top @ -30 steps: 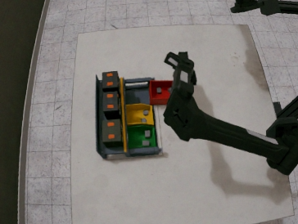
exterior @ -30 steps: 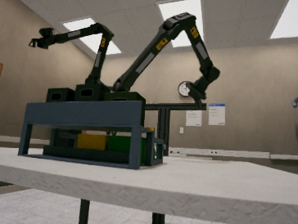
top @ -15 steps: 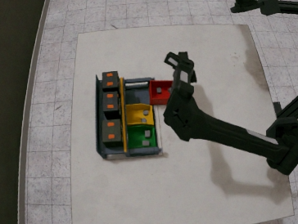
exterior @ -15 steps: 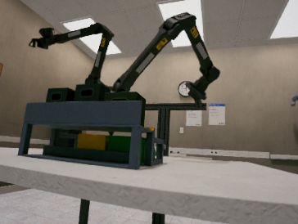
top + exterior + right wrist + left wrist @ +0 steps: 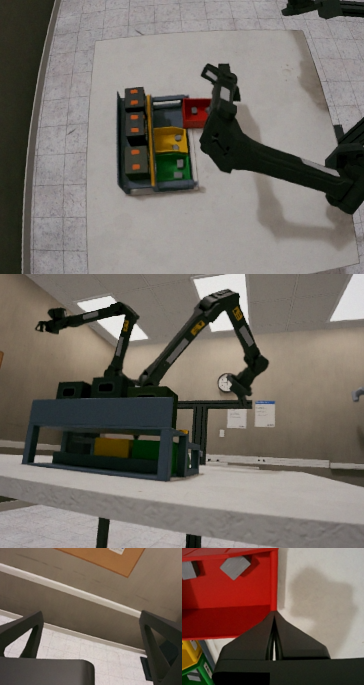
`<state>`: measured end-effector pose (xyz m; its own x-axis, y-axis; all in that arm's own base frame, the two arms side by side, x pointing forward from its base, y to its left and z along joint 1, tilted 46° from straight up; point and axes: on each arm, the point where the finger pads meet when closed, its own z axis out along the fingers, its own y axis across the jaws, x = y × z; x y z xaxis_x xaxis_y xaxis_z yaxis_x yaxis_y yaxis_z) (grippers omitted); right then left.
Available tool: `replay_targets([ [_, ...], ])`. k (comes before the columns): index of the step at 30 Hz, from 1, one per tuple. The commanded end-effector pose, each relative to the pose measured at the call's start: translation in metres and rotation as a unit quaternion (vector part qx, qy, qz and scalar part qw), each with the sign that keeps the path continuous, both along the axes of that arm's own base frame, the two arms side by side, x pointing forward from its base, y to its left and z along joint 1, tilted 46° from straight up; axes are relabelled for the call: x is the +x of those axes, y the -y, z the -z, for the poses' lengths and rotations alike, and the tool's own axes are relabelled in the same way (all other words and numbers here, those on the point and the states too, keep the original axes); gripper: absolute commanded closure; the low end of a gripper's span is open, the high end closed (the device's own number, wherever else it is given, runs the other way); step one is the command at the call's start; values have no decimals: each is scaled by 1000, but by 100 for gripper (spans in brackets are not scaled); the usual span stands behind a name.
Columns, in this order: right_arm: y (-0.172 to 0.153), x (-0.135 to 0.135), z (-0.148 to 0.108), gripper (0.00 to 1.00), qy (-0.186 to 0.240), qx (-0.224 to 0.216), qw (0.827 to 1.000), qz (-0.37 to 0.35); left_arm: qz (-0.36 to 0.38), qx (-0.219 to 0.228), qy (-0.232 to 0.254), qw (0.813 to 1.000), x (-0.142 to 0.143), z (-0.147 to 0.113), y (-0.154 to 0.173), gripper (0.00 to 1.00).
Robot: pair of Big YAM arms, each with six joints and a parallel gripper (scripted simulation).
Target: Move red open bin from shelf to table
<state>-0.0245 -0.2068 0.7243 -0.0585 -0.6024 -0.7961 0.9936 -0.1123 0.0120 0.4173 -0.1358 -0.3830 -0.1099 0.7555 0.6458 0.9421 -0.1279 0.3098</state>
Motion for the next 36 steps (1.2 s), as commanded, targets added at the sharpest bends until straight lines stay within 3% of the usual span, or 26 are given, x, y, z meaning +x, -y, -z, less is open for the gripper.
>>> replay_targets([
  [1,-28,1,-27,0,-9,-27,1000,8,7,-7,7,1000,2,-8,14,100],
  [36,-28,1,-27,0,-9,-27,1000,8,1,-8,8,1000,-11,-43,42,100],
])
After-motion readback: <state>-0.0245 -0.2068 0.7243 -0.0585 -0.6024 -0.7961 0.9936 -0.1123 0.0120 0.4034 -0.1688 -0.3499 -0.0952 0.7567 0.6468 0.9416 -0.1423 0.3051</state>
